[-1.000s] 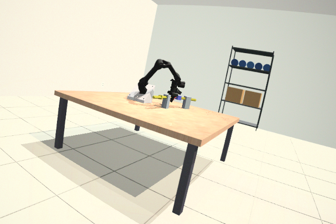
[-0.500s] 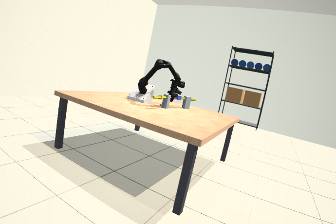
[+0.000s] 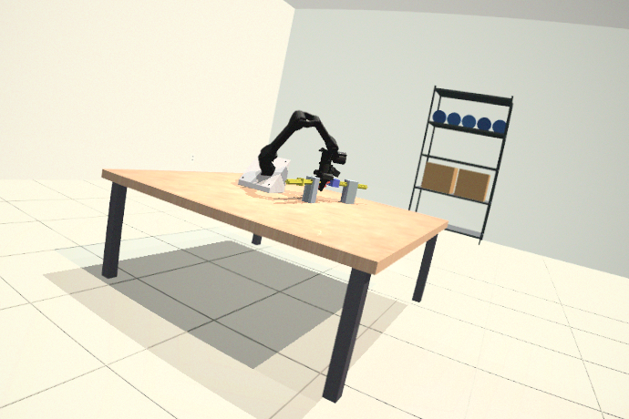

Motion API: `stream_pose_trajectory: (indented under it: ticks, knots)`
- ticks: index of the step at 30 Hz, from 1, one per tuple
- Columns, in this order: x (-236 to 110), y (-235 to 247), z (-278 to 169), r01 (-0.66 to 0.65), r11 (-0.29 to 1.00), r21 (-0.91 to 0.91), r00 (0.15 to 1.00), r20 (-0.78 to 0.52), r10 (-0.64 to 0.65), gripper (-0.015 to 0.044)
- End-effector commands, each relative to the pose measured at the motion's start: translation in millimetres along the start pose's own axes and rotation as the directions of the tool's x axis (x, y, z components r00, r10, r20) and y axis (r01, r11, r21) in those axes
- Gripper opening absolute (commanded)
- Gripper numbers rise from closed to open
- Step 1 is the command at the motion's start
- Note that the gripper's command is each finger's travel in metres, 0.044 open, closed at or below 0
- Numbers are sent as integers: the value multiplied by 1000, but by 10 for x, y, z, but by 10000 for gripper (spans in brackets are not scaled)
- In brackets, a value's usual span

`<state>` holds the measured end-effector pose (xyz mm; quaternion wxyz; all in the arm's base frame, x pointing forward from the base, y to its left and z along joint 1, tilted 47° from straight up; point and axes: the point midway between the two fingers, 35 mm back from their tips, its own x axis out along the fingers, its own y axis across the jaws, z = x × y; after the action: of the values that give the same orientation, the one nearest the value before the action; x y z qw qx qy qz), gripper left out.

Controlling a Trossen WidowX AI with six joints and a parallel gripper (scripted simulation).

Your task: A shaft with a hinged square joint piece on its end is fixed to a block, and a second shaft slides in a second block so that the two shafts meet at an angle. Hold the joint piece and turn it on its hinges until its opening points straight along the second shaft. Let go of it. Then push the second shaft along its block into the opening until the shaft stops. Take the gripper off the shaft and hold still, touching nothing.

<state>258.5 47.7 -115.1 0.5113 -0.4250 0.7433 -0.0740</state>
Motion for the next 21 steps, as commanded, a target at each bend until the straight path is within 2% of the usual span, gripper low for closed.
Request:
stream_pose_trajectory:
  ticks: [1,4,9,15,21]
  knots:
    - [4,1,1,0,1000,-3,1000,0,0,182]
    - [0,0,0,0,1000,0,1000,0,0,147]
    - [0,0,0,0,1000,0,1000,0,0,147]
    - [0,0,0,0,1000,0,1000,0,0,0]
    - [-2,-4,-1,0,1000,-12,1000,-5,-1,0]
